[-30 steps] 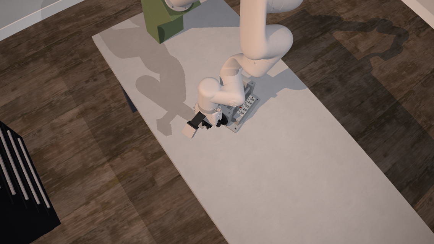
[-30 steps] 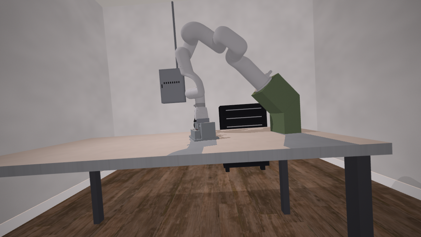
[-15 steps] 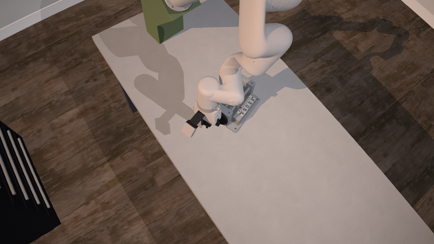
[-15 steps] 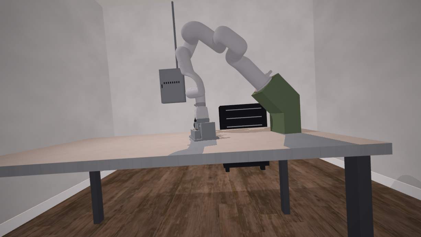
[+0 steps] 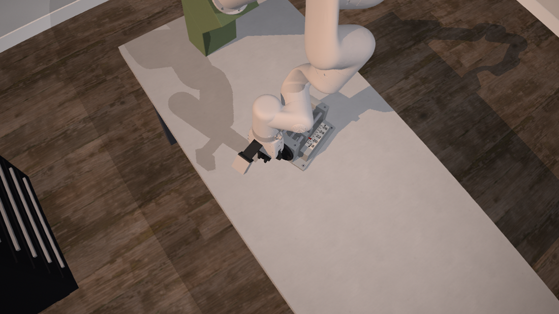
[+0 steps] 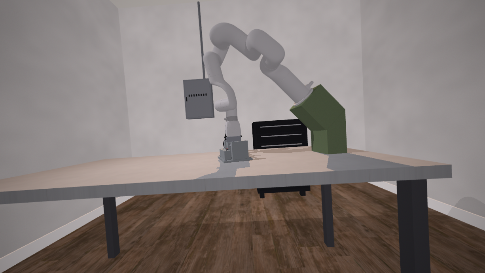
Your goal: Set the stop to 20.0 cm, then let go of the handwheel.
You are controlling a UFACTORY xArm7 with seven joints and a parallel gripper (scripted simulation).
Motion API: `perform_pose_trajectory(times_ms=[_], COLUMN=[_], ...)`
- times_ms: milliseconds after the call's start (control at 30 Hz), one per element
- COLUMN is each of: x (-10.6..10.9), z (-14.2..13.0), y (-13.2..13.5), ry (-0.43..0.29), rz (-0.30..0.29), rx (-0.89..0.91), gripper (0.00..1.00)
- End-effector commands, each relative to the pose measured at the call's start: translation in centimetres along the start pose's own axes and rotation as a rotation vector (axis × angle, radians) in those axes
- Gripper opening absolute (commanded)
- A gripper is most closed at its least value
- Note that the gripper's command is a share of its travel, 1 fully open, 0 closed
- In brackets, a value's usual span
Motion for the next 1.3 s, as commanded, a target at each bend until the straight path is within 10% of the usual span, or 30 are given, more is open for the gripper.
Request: perform_pose_trajectory(times_ms=[0, 1267], x=[0.4, 3.9], z=[0.1, 0.0], y=[0.1, -1.7], ry=[0.002, 0.002], rz=[0.001, 0.001], rx=[-0.001, -0.001], gripper=[0.06, 0.06])
Point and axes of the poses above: the point where the finger pads meet when closed, its own x axis back along the fingers, its own y axis across the jaws, z = x × y, the point moved 1 cm from there along x, back along the fingers, and after that the axes turned 2 degrees about -x, right-handed, at the moved point
